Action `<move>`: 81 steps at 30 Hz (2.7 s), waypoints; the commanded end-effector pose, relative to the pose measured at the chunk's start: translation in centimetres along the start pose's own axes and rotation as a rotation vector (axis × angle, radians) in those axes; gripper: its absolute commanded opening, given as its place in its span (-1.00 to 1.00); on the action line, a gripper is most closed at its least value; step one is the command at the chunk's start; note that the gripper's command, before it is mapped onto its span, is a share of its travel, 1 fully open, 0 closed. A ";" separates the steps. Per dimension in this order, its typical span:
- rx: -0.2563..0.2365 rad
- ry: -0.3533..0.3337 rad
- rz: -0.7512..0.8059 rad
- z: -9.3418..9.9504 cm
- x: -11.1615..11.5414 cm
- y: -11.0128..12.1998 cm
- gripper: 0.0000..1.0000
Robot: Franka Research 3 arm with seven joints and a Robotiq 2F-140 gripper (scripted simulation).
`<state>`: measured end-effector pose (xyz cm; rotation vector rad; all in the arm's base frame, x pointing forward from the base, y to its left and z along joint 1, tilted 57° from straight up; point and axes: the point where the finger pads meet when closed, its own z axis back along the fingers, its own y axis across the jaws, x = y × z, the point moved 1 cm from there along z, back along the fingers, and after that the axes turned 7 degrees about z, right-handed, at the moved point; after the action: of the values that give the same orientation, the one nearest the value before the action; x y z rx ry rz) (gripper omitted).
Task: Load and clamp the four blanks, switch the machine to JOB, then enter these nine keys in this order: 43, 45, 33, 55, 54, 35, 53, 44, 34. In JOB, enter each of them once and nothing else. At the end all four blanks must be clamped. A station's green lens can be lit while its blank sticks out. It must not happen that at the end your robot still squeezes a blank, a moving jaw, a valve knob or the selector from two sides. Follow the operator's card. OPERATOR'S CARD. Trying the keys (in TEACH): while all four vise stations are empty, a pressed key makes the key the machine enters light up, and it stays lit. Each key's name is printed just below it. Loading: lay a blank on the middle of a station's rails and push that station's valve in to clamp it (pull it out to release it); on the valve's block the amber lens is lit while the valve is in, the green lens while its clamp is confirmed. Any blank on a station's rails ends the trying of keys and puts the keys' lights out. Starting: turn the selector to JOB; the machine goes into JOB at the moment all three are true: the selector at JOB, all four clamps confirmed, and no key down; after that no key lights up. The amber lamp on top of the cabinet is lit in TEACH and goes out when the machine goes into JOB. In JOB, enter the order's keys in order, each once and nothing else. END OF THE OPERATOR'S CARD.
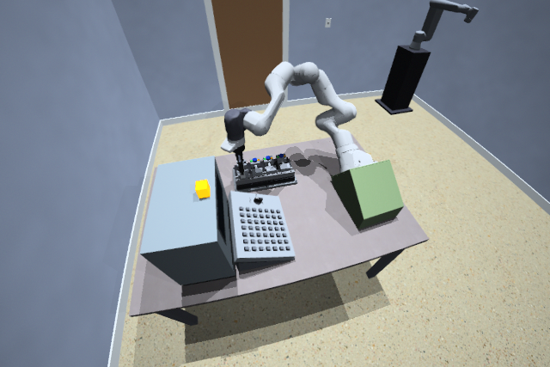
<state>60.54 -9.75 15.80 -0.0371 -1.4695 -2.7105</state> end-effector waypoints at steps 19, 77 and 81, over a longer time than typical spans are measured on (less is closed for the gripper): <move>0.003 0.002 -0.003 6.8 0.0 0.0 -0.20; 0.003 0.002 -0.003 12.6 0.0 0.0 -1.00; 0.003 0.002 -0.003 12.6 0.0 0.1 -1.00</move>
<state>60.49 0.68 22.68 -0.0296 -1.4799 -2.7111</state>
